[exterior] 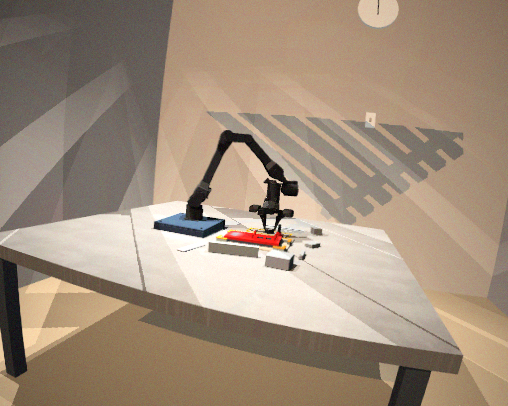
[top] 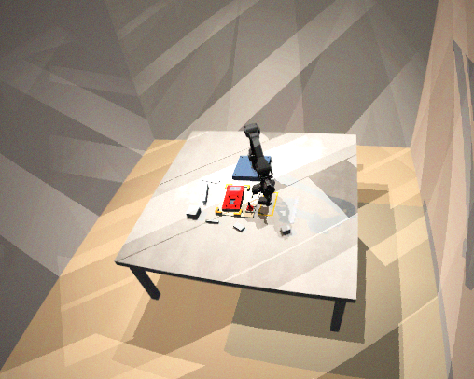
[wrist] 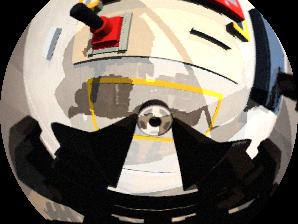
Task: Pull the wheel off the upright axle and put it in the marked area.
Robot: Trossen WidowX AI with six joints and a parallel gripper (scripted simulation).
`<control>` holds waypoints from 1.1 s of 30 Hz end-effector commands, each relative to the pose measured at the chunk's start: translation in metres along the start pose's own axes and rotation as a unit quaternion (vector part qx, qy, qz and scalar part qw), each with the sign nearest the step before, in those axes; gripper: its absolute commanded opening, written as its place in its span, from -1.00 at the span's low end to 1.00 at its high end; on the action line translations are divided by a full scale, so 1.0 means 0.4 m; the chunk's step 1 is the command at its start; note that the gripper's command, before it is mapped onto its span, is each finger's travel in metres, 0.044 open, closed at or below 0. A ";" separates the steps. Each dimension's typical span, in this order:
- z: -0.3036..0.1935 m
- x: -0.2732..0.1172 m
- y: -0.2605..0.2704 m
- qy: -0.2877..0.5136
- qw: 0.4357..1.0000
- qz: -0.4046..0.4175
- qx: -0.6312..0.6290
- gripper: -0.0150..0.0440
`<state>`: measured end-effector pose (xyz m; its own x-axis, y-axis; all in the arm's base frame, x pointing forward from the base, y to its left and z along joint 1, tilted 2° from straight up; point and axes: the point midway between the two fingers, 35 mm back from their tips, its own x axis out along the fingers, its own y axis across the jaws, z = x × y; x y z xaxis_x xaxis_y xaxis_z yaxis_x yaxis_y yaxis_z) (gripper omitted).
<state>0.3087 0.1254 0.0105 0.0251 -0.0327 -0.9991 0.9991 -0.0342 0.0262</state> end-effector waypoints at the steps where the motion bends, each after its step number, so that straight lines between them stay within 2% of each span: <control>1: 0.000 -0.001 -0.001 0.000 1.000 -0.001 0.000 0.13; 5: 0.000 -0.007 0.000 0.000 1.000 -0.001 0.000 0.49; 6: -0.001 -0.020 0.001 0.000 1.000 -0.001 0.000 0.53; 11: -0.001 -0.133 0.002 0.001 1.000 0.000 -0.002 0.53; 16: 0.000 -0.151 0.001 0.001 1.000 0.000 -0.002 0.53; 17: 0.000 -0.139 0.003 0.003 1.000 0.006 -0.002 0.61; 21: 0.032 -0.194 -0.071 0.002 1.000 0.002 -0.002 0.97; 22: 0.042 -0.209 -0.094 0.001 1.000 0.001 -0.002 1.00; 27: 0.088 -0.260 -0.195 0.000 1.000 -0.003 -0.002 1.00; 33: 0.090 -0.261 -0.199 0.000 1.000 -0.003 -0.002 1.00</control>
<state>0.2321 0.0982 0.1148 0.0324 -0.0292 -0.9990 0.9991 -0.0264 0.0331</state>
